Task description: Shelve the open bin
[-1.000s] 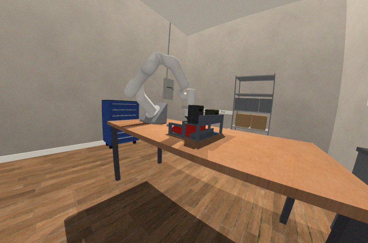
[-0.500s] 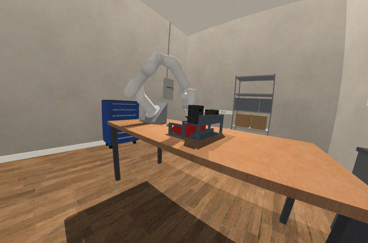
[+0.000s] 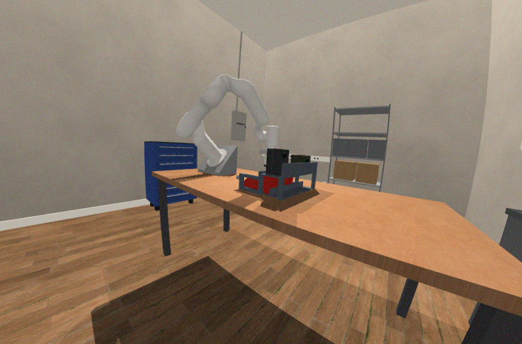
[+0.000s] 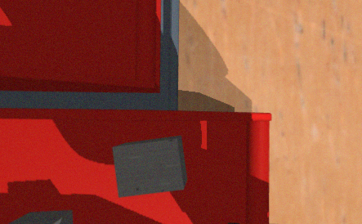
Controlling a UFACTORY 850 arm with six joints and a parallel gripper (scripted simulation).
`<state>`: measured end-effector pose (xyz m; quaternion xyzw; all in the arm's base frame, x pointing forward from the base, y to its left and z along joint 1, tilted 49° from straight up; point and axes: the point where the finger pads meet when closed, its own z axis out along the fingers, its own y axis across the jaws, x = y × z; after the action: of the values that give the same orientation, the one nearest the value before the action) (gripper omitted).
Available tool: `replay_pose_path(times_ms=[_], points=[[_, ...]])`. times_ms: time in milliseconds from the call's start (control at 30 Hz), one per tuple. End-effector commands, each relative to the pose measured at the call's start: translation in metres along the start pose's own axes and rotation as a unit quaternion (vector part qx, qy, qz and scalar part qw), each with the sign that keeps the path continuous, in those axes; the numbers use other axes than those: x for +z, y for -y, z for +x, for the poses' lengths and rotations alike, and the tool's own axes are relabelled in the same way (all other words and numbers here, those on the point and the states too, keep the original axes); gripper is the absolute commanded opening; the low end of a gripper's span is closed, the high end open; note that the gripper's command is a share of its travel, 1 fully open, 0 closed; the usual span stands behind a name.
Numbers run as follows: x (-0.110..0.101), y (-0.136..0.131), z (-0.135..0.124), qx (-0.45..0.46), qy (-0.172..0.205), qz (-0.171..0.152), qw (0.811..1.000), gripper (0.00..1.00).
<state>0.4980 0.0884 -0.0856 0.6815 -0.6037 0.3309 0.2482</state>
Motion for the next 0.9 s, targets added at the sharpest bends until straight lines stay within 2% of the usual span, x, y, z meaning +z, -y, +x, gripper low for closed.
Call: replay_pose_path(times_ms=[0,867], points=[[-0.001,0.006,0.0,0.0,0.0,0.001,1.0,0.0],[-0.001,0.02,0.0,0.0,0.0,0.001,1.0,0.0]])
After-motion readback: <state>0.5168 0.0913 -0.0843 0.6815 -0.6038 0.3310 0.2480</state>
